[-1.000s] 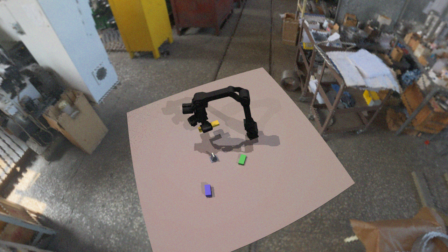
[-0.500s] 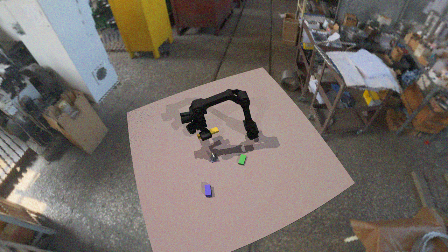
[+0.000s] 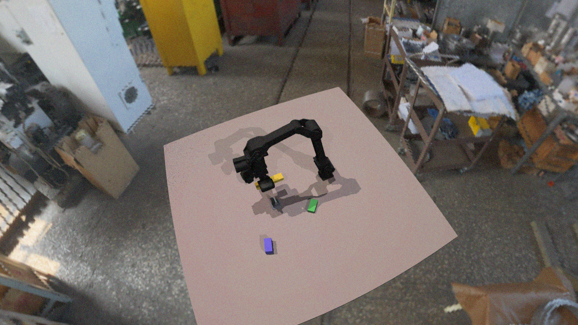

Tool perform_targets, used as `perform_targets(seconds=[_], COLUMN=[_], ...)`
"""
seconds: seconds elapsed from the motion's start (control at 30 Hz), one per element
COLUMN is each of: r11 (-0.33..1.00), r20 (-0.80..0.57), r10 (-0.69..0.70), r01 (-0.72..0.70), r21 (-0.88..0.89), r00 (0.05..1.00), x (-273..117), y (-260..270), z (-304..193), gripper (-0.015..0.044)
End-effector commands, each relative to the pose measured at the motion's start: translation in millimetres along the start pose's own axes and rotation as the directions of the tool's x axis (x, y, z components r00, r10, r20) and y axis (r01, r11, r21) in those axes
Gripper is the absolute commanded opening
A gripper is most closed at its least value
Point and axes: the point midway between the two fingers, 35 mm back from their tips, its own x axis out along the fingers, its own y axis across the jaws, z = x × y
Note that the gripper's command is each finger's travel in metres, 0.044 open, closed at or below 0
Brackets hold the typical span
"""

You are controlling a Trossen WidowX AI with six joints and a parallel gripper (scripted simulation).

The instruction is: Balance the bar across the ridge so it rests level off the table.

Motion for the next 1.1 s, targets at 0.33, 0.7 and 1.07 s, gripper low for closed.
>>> perform_targets(seconds=[0.33, 0.7, 1.07], r11=[1.0, 1.0, 1.0], r20=[0.0, 0.001, 0.001], r10=[0.002, 0.003, 0.003], r01=[-0.002, -0.003, -0.003], r21=[-0.001, -0.002, -0.002], r00=[1.0, 1.0, 1.0], x=[-1, 4, 22], y=[52, 71, 72], z=[7, 7, 8], gripper=[0.0, 0.0, 0.0])
